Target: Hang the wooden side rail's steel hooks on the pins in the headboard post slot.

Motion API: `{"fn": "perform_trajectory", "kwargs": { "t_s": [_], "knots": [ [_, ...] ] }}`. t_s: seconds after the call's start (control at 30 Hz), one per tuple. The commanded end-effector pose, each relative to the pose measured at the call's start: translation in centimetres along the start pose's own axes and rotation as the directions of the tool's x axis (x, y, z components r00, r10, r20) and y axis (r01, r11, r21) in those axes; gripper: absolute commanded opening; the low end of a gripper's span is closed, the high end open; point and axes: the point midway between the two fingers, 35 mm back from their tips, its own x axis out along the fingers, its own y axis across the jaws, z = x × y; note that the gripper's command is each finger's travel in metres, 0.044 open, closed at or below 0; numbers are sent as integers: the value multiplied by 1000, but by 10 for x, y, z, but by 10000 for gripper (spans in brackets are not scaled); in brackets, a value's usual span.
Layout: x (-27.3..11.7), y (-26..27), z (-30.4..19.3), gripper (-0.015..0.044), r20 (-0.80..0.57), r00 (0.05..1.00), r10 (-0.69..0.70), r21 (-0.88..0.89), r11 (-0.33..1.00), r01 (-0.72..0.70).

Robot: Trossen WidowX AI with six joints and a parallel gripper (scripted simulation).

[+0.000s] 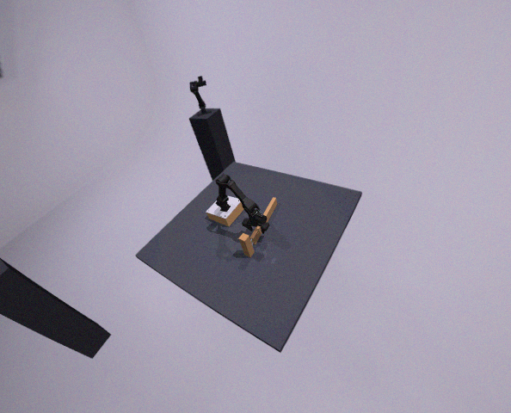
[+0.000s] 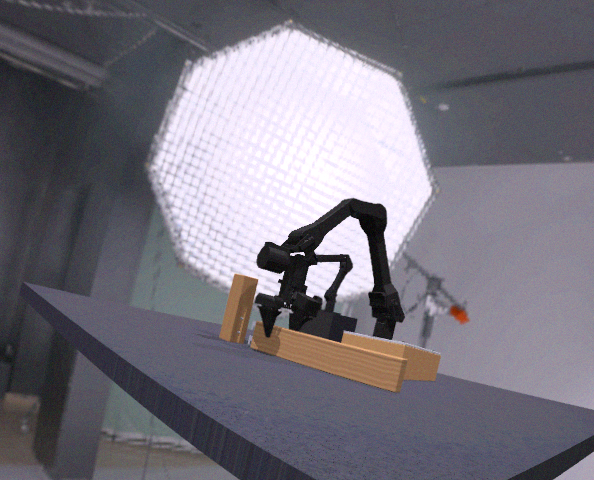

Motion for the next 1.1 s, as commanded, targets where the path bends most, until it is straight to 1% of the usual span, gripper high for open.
{"fn": "perform_trajectory", "kwargs": {
  "t_s": [0.0, 0.37, 0.77, 0.97, 1.07],
  "knots": [
    [9, 3, 1, 440, 6, 1000, 8, -4, 1000, -8],
    [22, 4, 2, 440, 6, 1000, 8, -5, 1000, -8],
    [22, 4, 2, 125, 6, 1000, 8, -5, 1000, -8],
    [22, 4, 2, 85, 6, 1000, 8, -5, 1000, -8],
    [22, 4, 2, 6, 6, 1000, 8, -5, 1000, -8]
  ]
}}
